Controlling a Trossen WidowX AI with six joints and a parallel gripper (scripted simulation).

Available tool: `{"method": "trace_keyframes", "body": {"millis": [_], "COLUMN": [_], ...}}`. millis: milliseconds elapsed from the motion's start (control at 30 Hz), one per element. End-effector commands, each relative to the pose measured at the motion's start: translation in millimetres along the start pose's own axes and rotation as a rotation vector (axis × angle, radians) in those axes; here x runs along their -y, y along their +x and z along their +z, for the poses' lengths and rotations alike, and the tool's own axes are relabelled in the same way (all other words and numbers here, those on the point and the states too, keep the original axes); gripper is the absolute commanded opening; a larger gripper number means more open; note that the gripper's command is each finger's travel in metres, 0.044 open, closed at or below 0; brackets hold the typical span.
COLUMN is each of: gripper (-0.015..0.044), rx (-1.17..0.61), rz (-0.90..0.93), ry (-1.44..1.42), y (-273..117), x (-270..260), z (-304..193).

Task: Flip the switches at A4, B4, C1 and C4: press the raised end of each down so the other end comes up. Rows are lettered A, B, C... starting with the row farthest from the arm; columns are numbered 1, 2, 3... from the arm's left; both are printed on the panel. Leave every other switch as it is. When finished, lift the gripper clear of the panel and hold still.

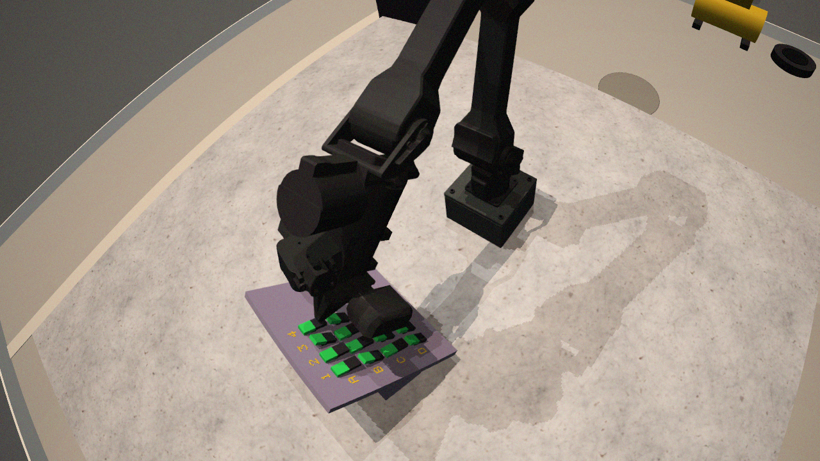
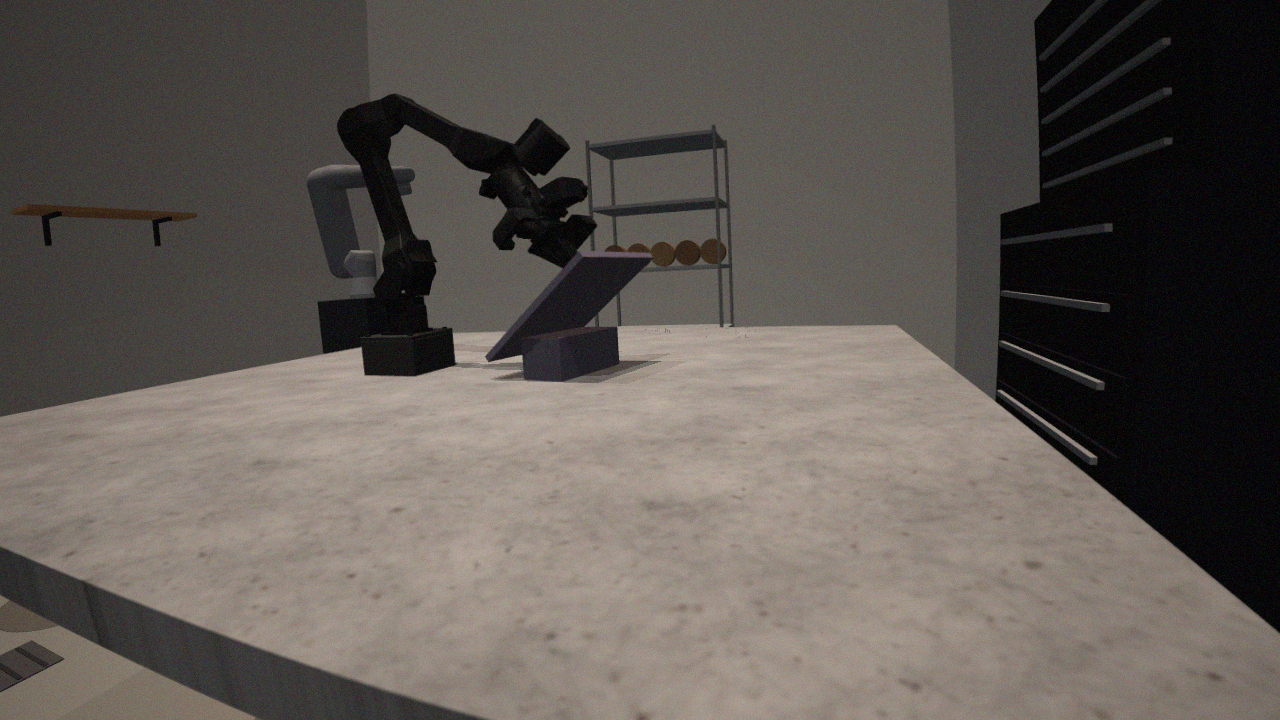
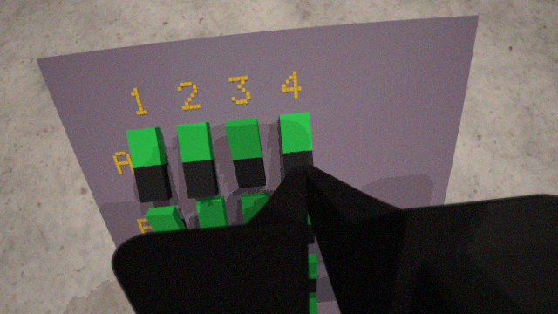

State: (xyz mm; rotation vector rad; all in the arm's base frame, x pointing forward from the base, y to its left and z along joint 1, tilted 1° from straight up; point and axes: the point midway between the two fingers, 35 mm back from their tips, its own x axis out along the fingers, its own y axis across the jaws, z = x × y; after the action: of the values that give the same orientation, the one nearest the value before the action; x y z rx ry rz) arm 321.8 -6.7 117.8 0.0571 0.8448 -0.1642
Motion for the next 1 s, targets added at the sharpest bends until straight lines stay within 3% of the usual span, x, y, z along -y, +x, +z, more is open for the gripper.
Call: {"method": "trace_keyframes", "body": {"millis": [0, 967], "gripper": [0.0, 0.0], "rx": [-0.001, 0.0], "rz": [0.005, 0.005], "ry": [-0.003, -0.003], "y": [0.2, 3.7], "x": [-0.7, -0.7], "z": [-0.2, -0.3]}}
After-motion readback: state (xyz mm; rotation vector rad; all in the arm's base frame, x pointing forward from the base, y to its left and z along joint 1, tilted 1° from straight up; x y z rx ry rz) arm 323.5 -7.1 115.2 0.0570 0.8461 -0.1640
